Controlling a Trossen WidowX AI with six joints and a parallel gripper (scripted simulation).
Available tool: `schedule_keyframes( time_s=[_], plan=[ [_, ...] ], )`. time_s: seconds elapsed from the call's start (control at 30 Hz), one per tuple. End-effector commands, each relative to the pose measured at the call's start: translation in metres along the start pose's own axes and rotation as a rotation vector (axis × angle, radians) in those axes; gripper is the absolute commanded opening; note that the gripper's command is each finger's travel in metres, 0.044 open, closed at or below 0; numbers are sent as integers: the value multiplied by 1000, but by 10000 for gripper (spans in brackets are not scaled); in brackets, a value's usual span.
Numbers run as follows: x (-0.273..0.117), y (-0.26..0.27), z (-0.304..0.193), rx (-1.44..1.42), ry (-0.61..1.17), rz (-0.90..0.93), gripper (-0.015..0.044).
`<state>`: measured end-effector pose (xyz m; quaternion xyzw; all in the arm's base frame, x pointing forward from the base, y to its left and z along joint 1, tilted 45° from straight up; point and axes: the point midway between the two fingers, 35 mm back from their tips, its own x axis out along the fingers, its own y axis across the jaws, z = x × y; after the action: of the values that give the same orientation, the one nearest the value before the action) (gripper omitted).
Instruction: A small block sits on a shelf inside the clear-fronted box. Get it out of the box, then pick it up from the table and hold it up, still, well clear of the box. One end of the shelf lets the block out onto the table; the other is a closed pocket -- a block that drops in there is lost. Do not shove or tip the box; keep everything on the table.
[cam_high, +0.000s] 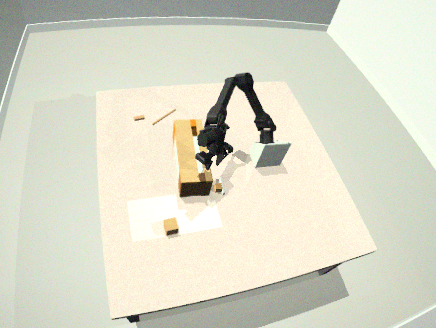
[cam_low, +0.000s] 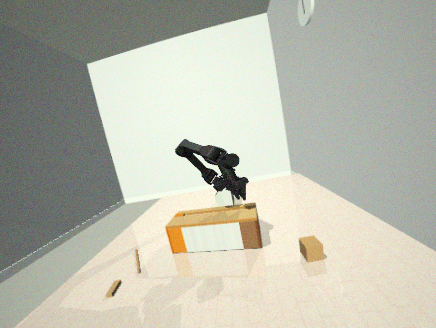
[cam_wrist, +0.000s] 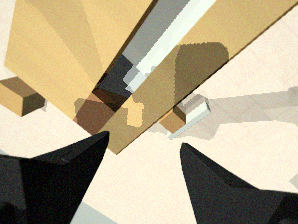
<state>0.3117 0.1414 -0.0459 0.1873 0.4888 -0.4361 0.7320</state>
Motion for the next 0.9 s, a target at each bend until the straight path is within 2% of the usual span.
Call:
schedule_keyframes(
  time_s=[0.0, 0.37, 0.87],
  plan=[
    [0, 1, -9, -494, -68, 1, 285],
    [0, -4, -27, -1674, -168, -116, 285],
    [-1, -8, -42, -2696, -191, -358, 285]
  ],
)
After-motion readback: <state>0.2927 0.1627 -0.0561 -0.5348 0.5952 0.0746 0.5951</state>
